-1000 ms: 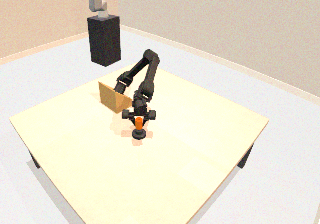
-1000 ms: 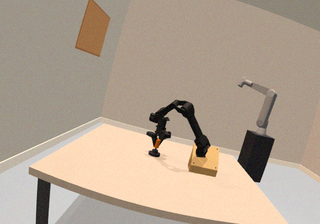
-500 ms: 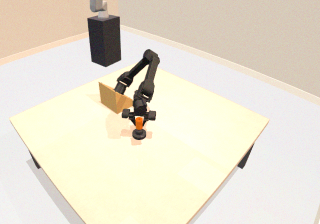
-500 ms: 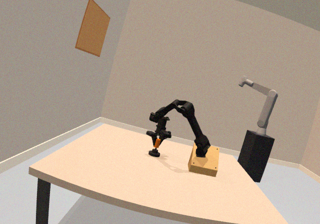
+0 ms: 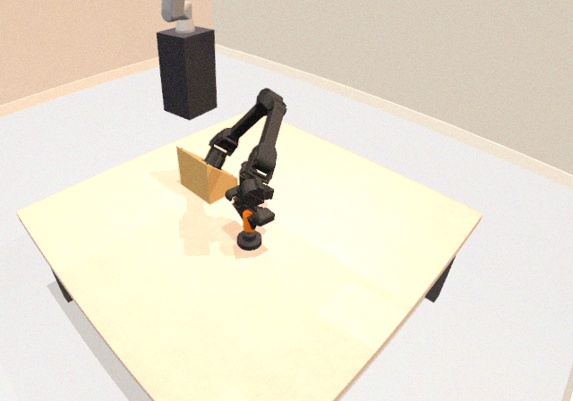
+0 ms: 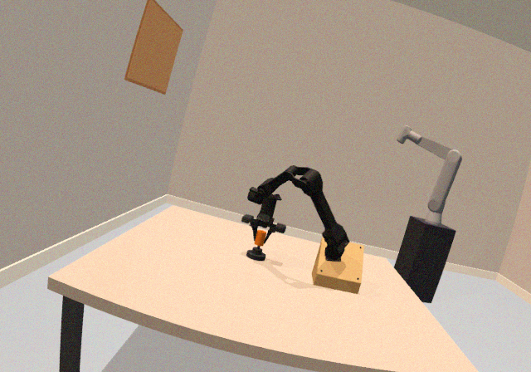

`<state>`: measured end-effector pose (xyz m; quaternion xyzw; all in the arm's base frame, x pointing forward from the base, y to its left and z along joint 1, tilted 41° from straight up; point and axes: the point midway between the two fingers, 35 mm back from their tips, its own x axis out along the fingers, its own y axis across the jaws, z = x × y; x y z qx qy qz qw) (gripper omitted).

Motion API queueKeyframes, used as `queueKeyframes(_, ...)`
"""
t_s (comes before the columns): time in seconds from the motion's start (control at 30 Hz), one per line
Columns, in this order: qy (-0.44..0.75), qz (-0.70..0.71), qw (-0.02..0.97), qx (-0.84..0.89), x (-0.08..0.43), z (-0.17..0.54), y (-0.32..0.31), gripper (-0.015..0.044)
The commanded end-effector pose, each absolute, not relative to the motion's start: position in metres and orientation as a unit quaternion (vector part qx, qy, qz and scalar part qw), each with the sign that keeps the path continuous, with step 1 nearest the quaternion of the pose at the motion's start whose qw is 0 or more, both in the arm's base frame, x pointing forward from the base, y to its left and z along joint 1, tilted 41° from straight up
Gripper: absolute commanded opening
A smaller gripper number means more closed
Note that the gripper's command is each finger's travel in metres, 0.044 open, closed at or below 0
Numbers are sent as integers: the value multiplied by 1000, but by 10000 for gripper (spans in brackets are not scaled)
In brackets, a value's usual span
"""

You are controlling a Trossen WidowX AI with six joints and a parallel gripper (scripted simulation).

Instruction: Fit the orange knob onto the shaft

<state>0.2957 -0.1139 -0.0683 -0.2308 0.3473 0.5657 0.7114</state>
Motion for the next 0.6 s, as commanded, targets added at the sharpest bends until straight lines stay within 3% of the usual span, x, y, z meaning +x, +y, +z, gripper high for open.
queueKeyframes(0.0, 441, 495, 741, -105, 297, -68, -115, 0)
queueKeyframes(0.27, 560, 355, 742, 103, 298, -69, -116, 0)
queueKeyframes(0.57, 642, 164, 674, 327, 296, -70, -116, 0)
